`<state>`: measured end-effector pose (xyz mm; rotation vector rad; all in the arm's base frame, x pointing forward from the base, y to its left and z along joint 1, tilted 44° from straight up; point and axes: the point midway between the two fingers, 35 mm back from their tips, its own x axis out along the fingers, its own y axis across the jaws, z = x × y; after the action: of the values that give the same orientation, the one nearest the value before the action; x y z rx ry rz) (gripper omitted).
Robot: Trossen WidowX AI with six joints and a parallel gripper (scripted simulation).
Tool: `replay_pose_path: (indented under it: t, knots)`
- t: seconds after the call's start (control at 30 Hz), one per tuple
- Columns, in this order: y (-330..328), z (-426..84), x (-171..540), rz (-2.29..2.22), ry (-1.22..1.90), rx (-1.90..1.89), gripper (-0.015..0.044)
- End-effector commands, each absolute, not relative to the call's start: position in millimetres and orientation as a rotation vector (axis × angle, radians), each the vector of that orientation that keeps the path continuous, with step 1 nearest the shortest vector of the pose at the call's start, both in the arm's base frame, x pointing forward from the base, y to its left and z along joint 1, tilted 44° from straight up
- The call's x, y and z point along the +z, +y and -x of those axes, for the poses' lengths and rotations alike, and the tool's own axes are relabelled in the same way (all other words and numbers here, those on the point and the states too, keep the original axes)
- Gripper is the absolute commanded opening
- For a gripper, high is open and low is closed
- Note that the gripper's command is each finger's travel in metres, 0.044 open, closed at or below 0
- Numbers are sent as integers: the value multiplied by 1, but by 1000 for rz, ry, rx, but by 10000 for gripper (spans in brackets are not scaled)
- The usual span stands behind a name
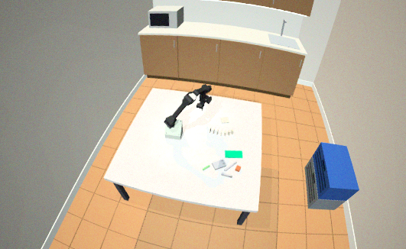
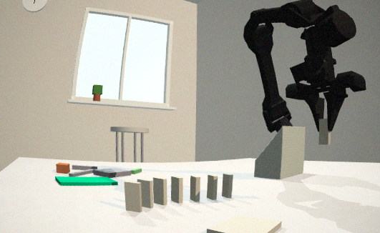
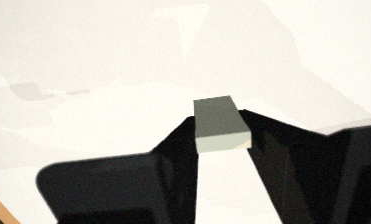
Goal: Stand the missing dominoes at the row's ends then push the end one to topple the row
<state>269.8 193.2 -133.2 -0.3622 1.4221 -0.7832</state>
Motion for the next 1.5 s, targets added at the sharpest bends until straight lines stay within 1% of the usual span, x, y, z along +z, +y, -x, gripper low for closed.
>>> replay_pose_path:
  t: [0.0,0.13,0.23,0.33,0.43,0.53,0.73,1.07,1.47]
  knots:
    - [211,-269,-108,348,1423,-784,107]
    - [203,-275,-100,347,1423,-781,107]
    - [167,-300,-64,349,1423,-776,107]
    - [134,-314,-36,354,1421,-778,107]
    - [97,-322,-7,362,1419,-785,107]
    - [83,-324,3,366,1418,-790,107]
    - [80,-325,-1,365,1418,-789,107]
    - [39,-328,-49,364,1417,-786,107]
    - [-7,-318,-93,370,1415,-794,107]
